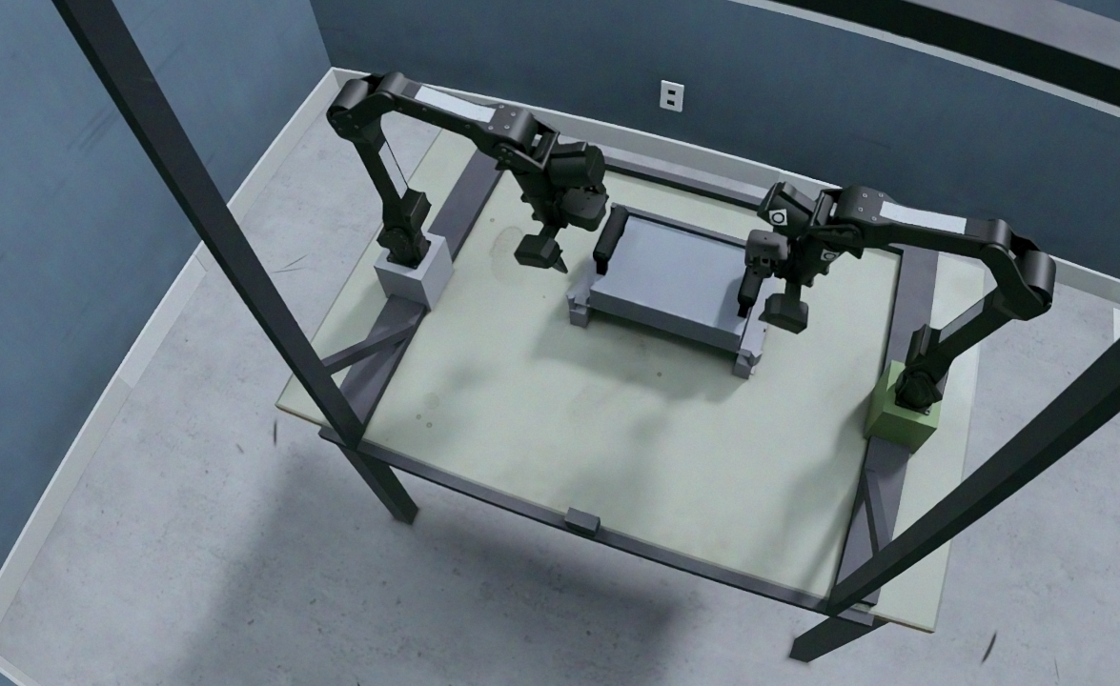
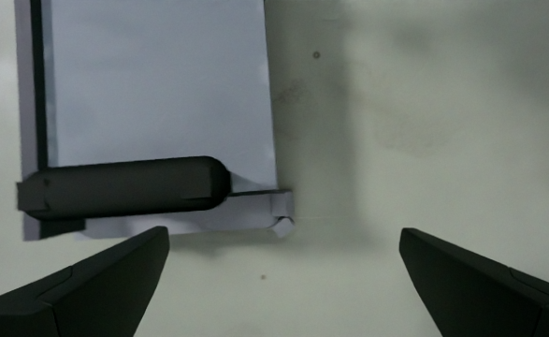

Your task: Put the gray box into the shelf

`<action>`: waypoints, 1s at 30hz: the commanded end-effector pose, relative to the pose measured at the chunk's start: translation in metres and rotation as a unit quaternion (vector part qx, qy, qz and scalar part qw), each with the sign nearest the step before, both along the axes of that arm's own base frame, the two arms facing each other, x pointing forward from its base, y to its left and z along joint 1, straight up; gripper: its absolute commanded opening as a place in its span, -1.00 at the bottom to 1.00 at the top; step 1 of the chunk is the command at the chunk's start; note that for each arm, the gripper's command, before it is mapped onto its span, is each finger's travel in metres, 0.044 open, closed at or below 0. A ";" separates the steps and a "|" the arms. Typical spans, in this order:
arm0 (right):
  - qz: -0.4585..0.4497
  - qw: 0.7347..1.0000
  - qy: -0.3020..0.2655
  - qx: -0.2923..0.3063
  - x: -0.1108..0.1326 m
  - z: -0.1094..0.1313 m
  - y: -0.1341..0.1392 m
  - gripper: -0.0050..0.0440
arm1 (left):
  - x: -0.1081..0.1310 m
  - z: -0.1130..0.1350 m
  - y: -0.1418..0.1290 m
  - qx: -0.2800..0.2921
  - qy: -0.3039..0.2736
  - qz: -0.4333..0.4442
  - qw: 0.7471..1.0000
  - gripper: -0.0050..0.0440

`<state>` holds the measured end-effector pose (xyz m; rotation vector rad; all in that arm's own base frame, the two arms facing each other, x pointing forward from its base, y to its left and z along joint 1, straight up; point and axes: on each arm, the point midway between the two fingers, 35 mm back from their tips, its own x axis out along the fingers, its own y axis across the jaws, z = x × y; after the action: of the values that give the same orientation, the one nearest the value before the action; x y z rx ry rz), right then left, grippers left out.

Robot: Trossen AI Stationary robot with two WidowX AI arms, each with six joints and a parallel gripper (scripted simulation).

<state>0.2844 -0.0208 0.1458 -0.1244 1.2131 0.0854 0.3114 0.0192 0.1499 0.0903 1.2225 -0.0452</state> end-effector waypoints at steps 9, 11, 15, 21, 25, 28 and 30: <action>-0.078 0.997 -0.007 0.024 0.000 0.010 0.006 1.00 | 0.002 0.021 -0.006 -0.022 -0.024 0.078 0.996 1.00; -0.078 0.997 -0.007 0.024 0.000 0.010 0.006 1.00 | 0.002 0.020 -0.006 -0.023 -0.022 0.079 0.996 1.00; -0.077 0.997 -0.007 0.024 0.000 0.010 0.006 1.00 | 0.002 0.020 -0.006 -0.023 -0.022 0.077 0.996 1.00; -0.076 0.997 -0.006 0.025 0.000 0.009 0.006 1.00 | 0.001 0.015 -0.006 -0.023 -0.015 0.077 0.997 1.00; -0.076 0.997 -0.006 0.025 0.000 0.009 0.006 1.00 | 0.001 0.015 -0.006 -0.023 -0.015 0.077 0.997 1.00; -0.076 0.997 -0.006 0.025 0.000 0.009 0.006 1.00 | 0.001 0.015 -0.006 -0.023 -0.015 0.077 0.997 1.00; -0.076 0.997 -0.006 0.025 0.000 0.009 0.006 1.00 | 0.001 0.015 -0.006 -0.023 -0.015 0.077 0.997 1.00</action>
<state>0.2827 -0.0135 0.1477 0.0123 1.2260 -0.0107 0.3100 0.0120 0.1531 -0.0420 1.2313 0.0570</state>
